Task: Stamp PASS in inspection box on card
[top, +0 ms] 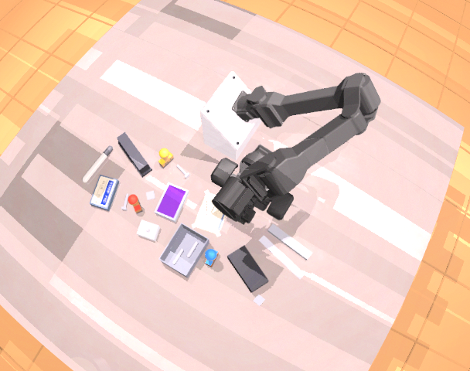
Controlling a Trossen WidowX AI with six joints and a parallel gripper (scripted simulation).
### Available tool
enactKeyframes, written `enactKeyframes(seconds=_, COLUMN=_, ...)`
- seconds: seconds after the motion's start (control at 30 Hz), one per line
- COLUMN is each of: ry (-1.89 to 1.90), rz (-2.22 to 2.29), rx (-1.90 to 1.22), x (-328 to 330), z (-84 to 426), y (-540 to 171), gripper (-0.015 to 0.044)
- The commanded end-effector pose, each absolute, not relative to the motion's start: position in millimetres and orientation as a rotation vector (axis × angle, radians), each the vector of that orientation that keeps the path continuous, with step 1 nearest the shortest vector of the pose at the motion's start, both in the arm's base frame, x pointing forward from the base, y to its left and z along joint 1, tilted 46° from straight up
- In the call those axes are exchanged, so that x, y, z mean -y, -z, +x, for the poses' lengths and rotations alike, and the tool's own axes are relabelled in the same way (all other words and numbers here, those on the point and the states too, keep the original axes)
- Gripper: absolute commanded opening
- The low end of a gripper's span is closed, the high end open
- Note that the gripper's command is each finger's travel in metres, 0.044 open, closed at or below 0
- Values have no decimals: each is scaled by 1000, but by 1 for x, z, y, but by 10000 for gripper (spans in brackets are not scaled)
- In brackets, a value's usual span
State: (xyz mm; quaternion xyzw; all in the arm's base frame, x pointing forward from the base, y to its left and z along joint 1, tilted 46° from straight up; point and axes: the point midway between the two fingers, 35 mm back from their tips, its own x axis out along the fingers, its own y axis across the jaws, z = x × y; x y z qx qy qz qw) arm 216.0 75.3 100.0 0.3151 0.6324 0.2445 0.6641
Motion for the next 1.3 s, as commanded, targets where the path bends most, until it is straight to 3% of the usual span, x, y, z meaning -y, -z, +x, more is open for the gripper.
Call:
enactKeyframes(seconds=0.0, ry=-559, rz=711, rx=-1420, x=-74, z=217, y=-104, gripper=0)
enactKeyframes(seconds=0.87, ry=-565, rz=718, rx=-1416, x=-65, z=216, y=-113, gripper=0)
enactKeyframes(seconds=1.27, ry=-552, rz=709, rx=-1416, x=-35, z=247, y=-92, gripper=0)
